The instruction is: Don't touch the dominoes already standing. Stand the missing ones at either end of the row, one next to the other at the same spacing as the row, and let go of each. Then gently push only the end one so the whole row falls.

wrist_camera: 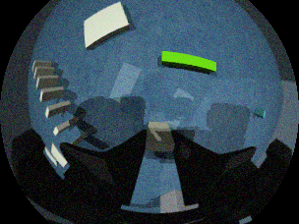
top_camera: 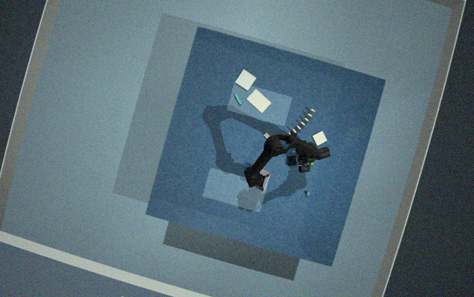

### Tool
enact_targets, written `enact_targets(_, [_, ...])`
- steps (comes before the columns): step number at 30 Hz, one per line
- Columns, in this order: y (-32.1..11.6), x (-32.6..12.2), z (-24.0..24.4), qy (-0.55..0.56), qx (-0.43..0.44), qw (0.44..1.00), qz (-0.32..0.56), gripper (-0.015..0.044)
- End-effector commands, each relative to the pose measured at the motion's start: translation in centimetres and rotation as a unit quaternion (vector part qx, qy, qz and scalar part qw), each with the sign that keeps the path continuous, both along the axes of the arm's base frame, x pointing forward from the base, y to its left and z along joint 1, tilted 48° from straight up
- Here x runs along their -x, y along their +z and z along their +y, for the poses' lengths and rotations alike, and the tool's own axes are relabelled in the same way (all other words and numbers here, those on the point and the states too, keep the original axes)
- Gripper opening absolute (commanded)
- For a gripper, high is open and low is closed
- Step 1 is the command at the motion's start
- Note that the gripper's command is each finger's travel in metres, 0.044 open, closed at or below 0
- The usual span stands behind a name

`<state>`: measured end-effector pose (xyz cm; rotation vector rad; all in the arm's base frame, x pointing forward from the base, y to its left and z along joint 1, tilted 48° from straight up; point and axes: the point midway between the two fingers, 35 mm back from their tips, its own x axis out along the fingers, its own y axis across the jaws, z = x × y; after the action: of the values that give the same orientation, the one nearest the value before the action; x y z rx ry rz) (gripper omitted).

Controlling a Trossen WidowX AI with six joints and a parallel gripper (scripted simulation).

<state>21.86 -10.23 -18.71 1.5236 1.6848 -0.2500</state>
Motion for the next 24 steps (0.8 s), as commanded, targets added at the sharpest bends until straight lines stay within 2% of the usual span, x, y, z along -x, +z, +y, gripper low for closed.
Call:
enact_targets(1, [0.0, 0.0, 0.1, -0.002, -0.001, 1.0, 0.001, 0.0107])
enact_targets(8, [0.1, 0.0, -0.2, -0.002, -0.001, 1.0, 0.001, 0.0107])
enact_targets(16, [8.2, 0.9, -9.3, -0.001, 0.003, 1.0, 0.001, 0.0107])
enact_targets(24, [9.3, 0.9, -9.9, 0.003, 0.003, 1.0, -0.003, 0.0107])
